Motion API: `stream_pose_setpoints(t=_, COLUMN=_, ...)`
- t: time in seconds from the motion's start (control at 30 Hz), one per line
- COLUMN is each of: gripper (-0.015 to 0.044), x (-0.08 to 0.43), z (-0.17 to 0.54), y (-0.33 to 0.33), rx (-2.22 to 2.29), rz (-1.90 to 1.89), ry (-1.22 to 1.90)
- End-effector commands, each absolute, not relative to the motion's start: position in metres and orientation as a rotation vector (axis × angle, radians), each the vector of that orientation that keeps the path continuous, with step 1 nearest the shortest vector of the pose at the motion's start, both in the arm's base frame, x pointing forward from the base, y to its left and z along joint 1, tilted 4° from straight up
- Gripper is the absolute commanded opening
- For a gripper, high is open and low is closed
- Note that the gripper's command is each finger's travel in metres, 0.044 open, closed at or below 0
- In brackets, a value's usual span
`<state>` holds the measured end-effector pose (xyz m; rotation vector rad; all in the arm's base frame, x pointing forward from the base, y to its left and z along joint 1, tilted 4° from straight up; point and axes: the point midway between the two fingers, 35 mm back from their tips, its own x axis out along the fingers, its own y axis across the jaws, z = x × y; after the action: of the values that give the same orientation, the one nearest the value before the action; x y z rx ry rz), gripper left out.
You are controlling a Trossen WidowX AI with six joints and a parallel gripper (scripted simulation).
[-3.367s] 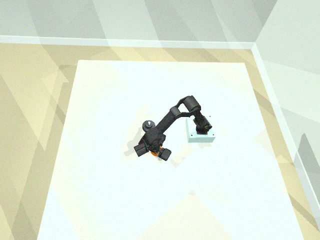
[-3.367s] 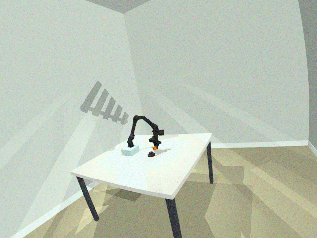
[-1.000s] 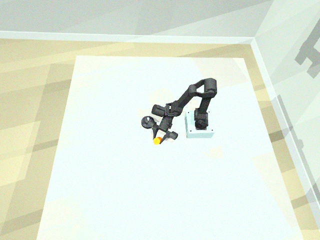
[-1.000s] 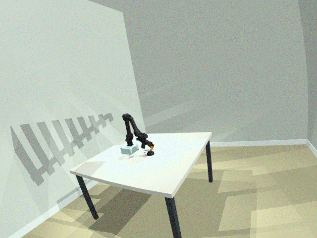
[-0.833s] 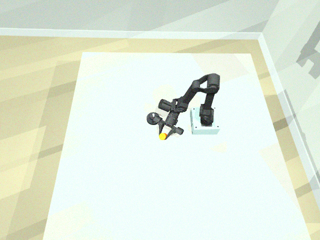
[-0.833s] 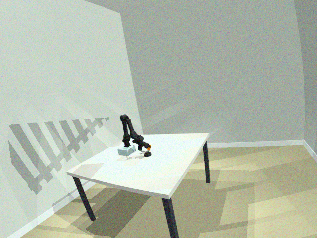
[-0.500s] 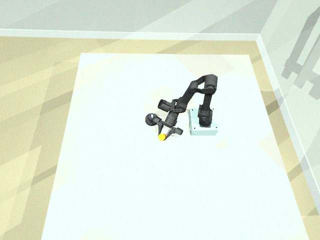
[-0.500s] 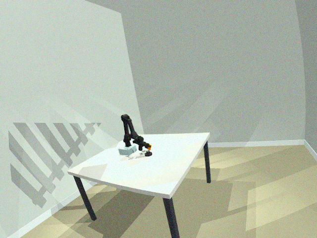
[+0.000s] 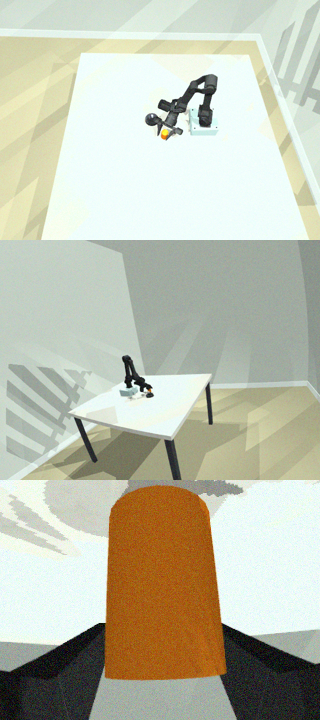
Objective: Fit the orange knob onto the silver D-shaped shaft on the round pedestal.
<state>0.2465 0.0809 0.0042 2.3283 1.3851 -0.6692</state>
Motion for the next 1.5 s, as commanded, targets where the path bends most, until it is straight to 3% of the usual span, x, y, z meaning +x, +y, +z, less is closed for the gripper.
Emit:
stream_pose_setpoints(t=0.0, gripper=0.0260, x=0.247, z=0.004, y=0.081, rx=2.330, rz=-0.668, ry=1.386)
stream_pose_setpoints(t=0.33, gripper=0.0260, x=0.247, z=0.004, y=0.081, rx=2.330, rz=-0.668, ry=1.386)
stream_pose_setpoints(t=0.57, gripper=0.0440, x=0.247, z=0.004, y=0.081, rx=2.330, rz=-0.668, ry=1.386)
stream_pose_setpoints(t=0.77, gripper=0.0440, x=0.247, z=0.006, y=0.081, rx=2.330, rz=-0.668, ry=1.386)
stream_pose_setpoints(t=1.03, gripper=0.0440, x=0.243, z=0.078, y=0.080, rx=2.328, rz=-0.667, ry=1.384)
stream_pose_setpoints(t=1.2, gripper=0.0440, x=0.241, z=0.085, y=0.080, rx=2.322, rz=-0.686, ry=1.381)
stream_pose_setpoints(t=1.47, gripper=0.0440, x=0.241, z=0.085, y=0.081, rx=1.888, rz=-1.336, ry=1.112)
